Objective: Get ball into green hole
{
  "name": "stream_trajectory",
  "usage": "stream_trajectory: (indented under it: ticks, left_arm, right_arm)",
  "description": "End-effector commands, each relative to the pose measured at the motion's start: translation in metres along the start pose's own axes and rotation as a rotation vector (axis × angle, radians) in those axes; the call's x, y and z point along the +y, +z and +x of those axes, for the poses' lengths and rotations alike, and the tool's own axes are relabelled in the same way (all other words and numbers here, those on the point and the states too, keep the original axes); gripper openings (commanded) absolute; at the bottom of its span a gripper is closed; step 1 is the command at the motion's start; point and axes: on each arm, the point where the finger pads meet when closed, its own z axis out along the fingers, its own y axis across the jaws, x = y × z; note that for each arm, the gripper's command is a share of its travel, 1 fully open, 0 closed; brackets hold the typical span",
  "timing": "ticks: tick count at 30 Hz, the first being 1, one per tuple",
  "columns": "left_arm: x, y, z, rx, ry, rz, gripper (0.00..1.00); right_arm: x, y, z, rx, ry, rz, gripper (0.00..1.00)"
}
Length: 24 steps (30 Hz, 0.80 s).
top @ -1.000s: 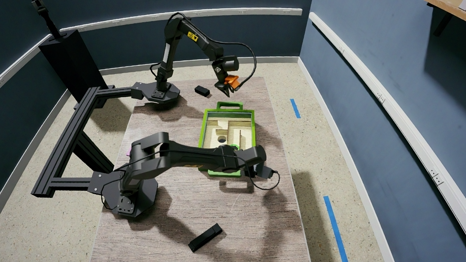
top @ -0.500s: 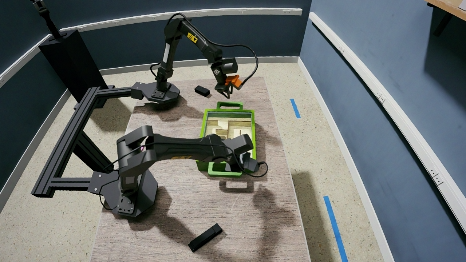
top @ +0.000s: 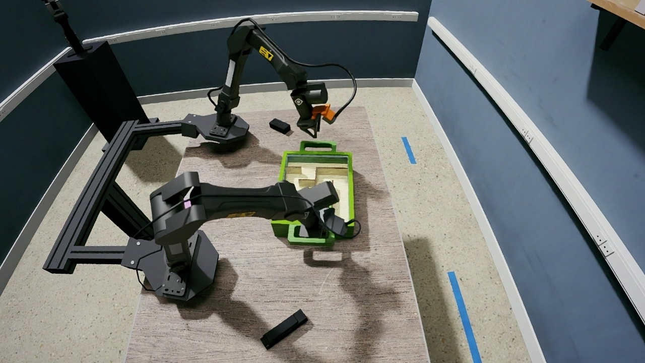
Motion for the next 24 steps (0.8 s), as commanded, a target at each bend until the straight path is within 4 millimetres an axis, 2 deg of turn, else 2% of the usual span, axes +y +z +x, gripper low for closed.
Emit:
stream_trajectory:
  ticks: [1,2,3,4,7,8,14,16,17,18,20,21,23,24]
  left_arm:
    - [-0.002,0.002,-0.002,-0.016,-0.066,-0.008,0.36]
    - [-0.003,0.004,0.007,0.000,-0.076,-0.010,0.36]
    - [-0.003,0.004,0.004,-0.006,-0.097,-0.010,0.36]
    - [-0.006,0.011,0.009,0.015,-0.110,-0.013,0.36]
    - [-0.003,-0.001,-0.002,-0.035,-0.202,-0.008,0.36]
    - [-0.005,0.004,0.006,-0.017,-0.221,-0.012,0.36]
    - [-0.004,-0.001,0.001,-0.042,-0.280,-0.010,0.36]
    - [-0.004,-0.001,0.001,-0.042,-0.280,-0.010,0.36]
    - [-0.001,0.002,0.000,-0.038,-0.274,-0.015,0.36]
    - [-0.006,0.007,0.017,0.002,-0.219,-0.017,0.36]
    - [-0.008,0.009,0.014,0.015,-0.201,-0.019,0.36]
    - [-0.006,0.004,0.012,-0.001,-0.207,-0.016,0.36]
    - [-0.004,0.000,0.009,-0.015,-0.213,-0.013,0.36]
    - [-0.005,0.002,0.013,-0.005,-0.210,-0.014,0.36]
  right_arm:
    - [-0.004,-0.014,0.010,0.001,-0.049,0.044,0.36]
    - [-0.006,-0.017,0.012,0.001,-0.060,0.056,0.36]
    - [-0.008,-0.019,0.016,0.006,-0.073,0.070,0.36]
    - [-0.011,-0.022,0.021,0.015,-0.092,0.087,0.36]
    - [-0.020,-0.030,0.034,0.032,-0.145,0.141,0.36]
    - [-0.024,-0.034,0.039,0.038,-0.165,0.161,0.36]
    - [-0.027,-0.043,0.045,0.026,-0.201,0.185,0.36]
    - [-0.027,-0.043,0.045,0.026,-0.201,0.185,0.36]
    - [-0.022,-0.044,0.034,-0.003,-0.168,0.167,0.36]
    - [-0.012,-0.045,0.027,-0.028,-0.154,0.130,0.36]
    - [-0.011,-0.044,0.038,0.003,-0.163,0.115,0.36]
    - [-0.018,-0.040,0.045,0.017,-0.170,0.137,0.36]
    - [-0.018,-0.042,0.039,0.009,-0.164,0.141,0.36]
    - [-0.030,-0.029,0.048,0.051,-0.171,0.177,0.36]
